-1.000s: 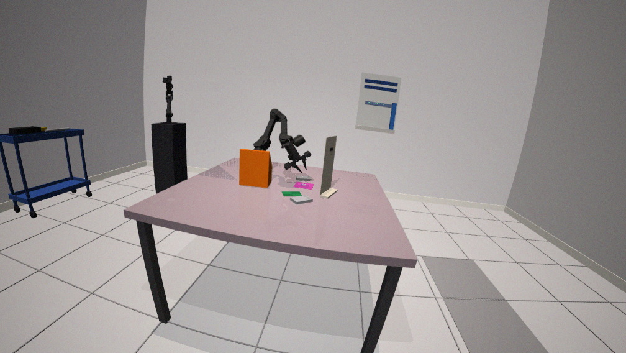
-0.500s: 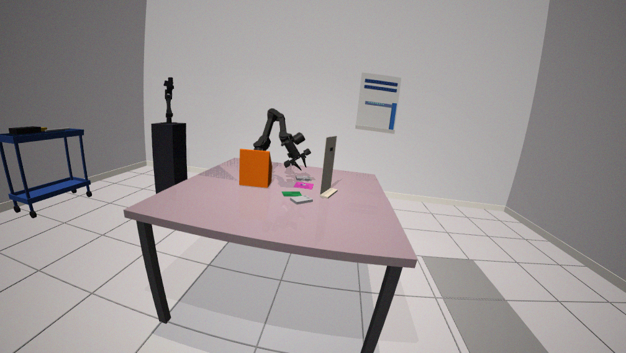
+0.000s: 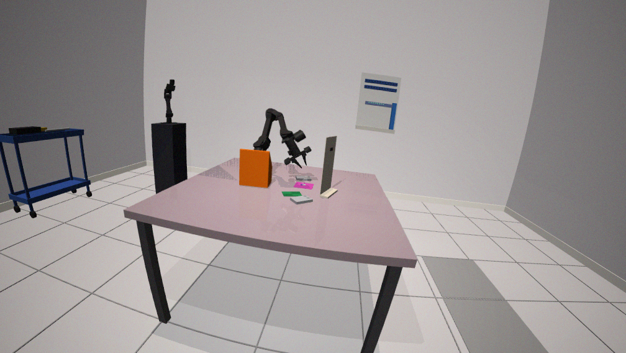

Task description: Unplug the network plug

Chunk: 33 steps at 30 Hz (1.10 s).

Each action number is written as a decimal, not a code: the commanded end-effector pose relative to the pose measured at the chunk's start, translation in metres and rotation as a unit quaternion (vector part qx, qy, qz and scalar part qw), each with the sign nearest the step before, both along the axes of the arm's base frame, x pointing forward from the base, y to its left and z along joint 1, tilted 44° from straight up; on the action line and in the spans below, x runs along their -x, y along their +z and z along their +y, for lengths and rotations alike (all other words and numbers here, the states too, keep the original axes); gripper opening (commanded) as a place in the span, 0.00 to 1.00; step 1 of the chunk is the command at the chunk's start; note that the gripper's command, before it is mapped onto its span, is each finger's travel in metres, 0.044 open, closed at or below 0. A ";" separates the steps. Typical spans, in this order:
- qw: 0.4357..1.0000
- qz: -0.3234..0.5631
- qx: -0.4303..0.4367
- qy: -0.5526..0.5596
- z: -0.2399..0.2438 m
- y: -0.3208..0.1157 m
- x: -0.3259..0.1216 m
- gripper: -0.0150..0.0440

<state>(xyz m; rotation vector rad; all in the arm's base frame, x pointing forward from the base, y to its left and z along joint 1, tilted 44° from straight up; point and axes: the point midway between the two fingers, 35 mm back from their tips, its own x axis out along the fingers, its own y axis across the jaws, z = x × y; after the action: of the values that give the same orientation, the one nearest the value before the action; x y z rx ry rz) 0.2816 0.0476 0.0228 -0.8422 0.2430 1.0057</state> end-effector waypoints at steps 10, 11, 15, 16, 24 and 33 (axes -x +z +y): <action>1.000 -0.002 0.004 0.005 -0.028 0.026 -0.006 0.52; 1.000 -0.002 0.004 0.005 -0.030 0.029 -0.006 0.52; 1.000 -0.003 0.003 0.005 -0.039 0.038 -0.005 0.52; 1.000 -0.003 0.003 0.005 -0.041 0.040 -0.005 0.52; 1.000 -0.006 -0.001 0.004 -0.056 0.062 -0.001 0.52; 1.000 -0.009 -0.004 0.002 -0.064 0.075 0.002 0.61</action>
<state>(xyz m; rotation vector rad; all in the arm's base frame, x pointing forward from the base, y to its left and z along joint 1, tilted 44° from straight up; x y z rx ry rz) 0.2798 -0.0153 0.0948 -0.8436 0.2292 1.0002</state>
